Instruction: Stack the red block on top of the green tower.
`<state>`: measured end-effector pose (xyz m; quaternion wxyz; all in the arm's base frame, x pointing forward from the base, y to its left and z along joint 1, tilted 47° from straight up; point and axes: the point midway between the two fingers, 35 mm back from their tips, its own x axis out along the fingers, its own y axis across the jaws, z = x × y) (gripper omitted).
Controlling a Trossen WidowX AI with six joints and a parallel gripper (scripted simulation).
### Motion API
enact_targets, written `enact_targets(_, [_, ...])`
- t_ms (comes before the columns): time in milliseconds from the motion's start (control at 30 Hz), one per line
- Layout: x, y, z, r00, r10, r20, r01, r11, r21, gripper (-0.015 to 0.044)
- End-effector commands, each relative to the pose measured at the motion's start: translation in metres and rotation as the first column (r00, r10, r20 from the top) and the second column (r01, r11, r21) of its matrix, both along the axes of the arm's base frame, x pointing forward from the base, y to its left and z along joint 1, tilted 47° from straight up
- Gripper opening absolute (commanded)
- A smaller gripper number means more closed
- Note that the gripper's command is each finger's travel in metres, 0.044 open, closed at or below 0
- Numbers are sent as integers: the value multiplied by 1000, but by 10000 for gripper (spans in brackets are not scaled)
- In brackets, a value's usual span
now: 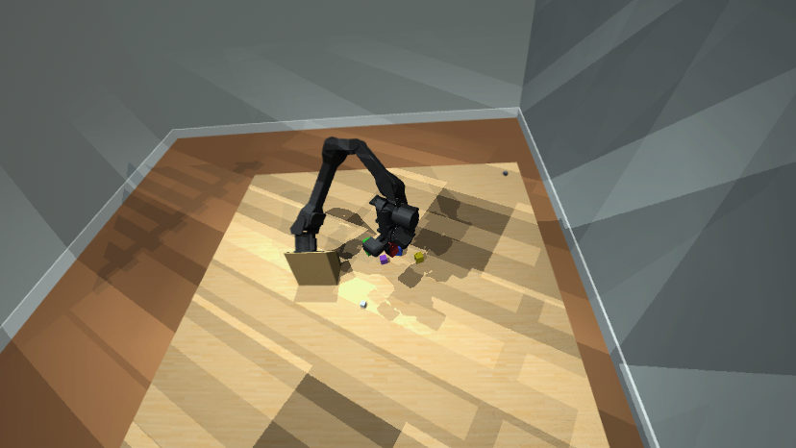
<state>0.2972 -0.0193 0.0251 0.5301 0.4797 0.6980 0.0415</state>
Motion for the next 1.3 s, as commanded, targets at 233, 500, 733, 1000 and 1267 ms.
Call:
enact_targets(233, [-26, 29, 29, 1000, 0, -11, 0, 1000, 8, 0])
enact_targets(500, [-49, 47, 46, 1000, 1, -12, -1, 1000, 10, 0])
enact_targets(733, [-69, 63, 59, 1000, 1, -13, -1, 1000, 13, 0])
enact_targets(1000, [-92, 81, 70, 1000, 3, -14, -2, 1000, 18, 0])
enact_targets(1267, [-102, 92, 68, 1000, 3, -15, -3, 1000, 20, 0])
